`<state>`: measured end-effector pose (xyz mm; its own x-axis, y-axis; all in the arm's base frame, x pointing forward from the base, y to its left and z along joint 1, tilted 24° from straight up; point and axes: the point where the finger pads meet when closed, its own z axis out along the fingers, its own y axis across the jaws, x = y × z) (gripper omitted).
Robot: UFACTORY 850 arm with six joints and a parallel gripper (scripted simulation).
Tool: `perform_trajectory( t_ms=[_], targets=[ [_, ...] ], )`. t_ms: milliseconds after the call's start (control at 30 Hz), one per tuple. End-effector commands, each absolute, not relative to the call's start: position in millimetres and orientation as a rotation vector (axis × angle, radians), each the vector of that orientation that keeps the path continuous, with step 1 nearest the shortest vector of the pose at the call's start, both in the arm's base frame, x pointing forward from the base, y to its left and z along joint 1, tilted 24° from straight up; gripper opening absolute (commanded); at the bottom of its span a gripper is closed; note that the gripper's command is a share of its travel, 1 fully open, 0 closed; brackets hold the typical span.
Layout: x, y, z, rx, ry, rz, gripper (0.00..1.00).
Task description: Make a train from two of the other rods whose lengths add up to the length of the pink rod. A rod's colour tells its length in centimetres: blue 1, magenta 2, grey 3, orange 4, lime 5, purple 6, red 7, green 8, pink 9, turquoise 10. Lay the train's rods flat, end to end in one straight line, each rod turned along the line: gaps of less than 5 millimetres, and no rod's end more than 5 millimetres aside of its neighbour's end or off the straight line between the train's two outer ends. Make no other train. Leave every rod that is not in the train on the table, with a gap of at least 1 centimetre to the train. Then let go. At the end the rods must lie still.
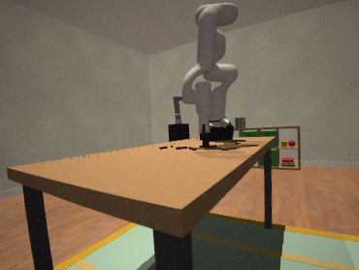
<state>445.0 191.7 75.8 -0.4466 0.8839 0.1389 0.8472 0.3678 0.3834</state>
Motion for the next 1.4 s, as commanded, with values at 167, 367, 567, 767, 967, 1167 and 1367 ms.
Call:
perform_trajectory(
  t_ms=[167, 367, 567, 767, 967, 1167, 1367],
  targets=[
    [445.5, 191.7, 76.3, 1.6, 2.521, 0.623, 0.24],
    [445.4, 191.7, 76.3, 1.6, 2.521, 0.623, 0.24],
    [443.8, 190.1, 81.5, 1.6, 2.521, 0.623, 0.24],
    [435.4, 181.7, 108.1, 1.6, 2.521, 0.623, 0.24],
    [426.3, 172.6, 136.8, 1.6, 2.521, 0.623, 0.24],
    [422.2, 168.5, 149.7, 1.6, 2.521, 0.623, 0.24],
    [419.6, 165.8, 158.0, 1.6, 2.521, 0.623, 0.24]
  ],
)
